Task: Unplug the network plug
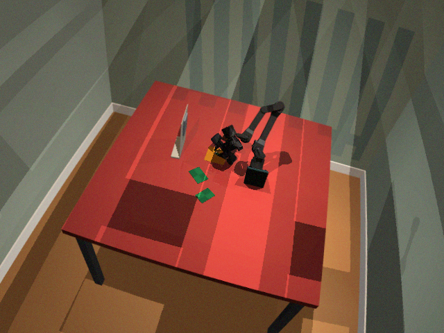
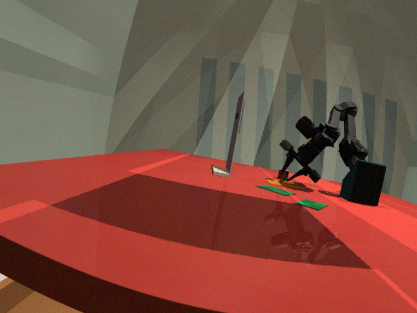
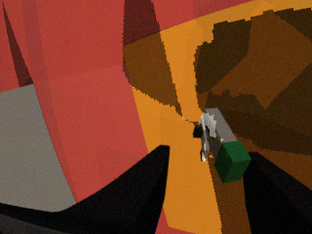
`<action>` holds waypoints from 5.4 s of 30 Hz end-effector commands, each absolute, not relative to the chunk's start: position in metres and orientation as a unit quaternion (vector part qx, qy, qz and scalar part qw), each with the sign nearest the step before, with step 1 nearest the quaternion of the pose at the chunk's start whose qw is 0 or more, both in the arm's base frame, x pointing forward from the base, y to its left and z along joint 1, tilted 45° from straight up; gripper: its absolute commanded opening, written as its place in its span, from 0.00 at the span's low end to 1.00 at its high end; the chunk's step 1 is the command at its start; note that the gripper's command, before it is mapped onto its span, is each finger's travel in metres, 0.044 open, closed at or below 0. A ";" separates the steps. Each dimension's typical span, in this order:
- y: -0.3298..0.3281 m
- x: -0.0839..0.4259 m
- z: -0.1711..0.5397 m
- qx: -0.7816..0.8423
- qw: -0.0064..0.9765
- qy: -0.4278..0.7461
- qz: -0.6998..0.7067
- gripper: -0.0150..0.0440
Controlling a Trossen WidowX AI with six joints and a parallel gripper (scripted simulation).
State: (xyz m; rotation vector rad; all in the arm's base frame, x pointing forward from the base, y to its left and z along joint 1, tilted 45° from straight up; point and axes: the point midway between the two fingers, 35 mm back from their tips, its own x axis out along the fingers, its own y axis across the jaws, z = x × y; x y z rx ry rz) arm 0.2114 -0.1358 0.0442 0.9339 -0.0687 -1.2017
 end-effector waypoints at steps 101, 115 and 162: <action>-0.071 0.210 0.086 0.430 0.714 -0.022 -0.552 0.52; -0.063 0.209 0.097 0.427 0.717 -0.025 -0.550 0.52; 0.001 0.218 0.165 0.382 0.750 0.020 -0.540 0.52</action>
